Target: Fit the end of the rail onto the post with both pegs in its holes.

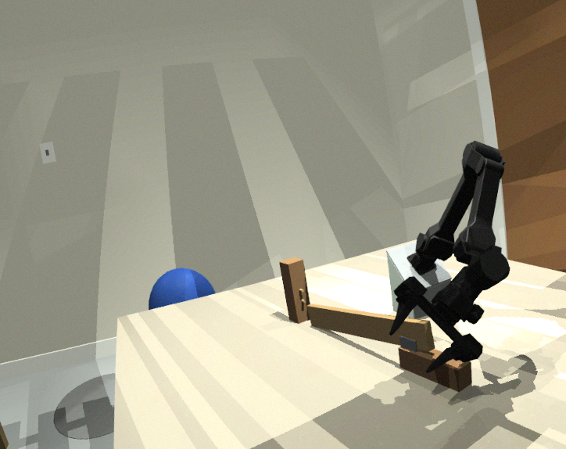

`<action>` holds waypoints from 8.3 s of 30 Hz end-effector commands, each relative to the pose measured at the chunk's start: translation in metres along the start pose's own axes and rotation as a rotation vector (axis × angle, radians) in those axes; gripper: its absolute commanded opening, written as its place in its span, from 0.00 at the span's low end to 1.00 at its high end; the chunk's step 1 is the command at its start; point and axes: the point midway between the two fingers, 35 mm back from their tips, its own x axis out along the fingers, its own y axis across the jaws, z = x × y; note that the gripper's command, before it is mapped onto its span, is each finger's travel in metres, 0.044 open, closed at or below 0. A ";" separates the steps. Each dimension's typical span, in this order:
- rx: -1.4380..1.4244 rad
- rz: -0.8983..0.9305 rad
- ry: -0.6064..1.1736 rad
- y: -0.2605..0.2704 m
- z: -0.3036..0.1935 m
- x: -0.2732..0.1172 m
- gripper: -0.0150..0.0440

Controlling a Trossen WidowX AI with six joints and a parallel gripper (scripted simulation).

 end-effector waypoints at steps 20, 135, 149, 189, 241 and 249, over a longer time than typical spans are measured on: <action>-0.780 0.454 0.745 -0.151 -0.234 0.061 1.00; -0.581 1.123 0.340 -0.168 -0.422 -0.034 0.25; -0.581 1.123 0.340 -0.174 -0.418 -0.034 0.25; -0.582 1.122 0.341 -0.190 -0.407 -0.040 0.25; -0.582 1.122 0.342 -0.200 -0.400 -0.047 0.25; -0.582 1.122 0.342 -0.200 -0.400 -0.048 0.25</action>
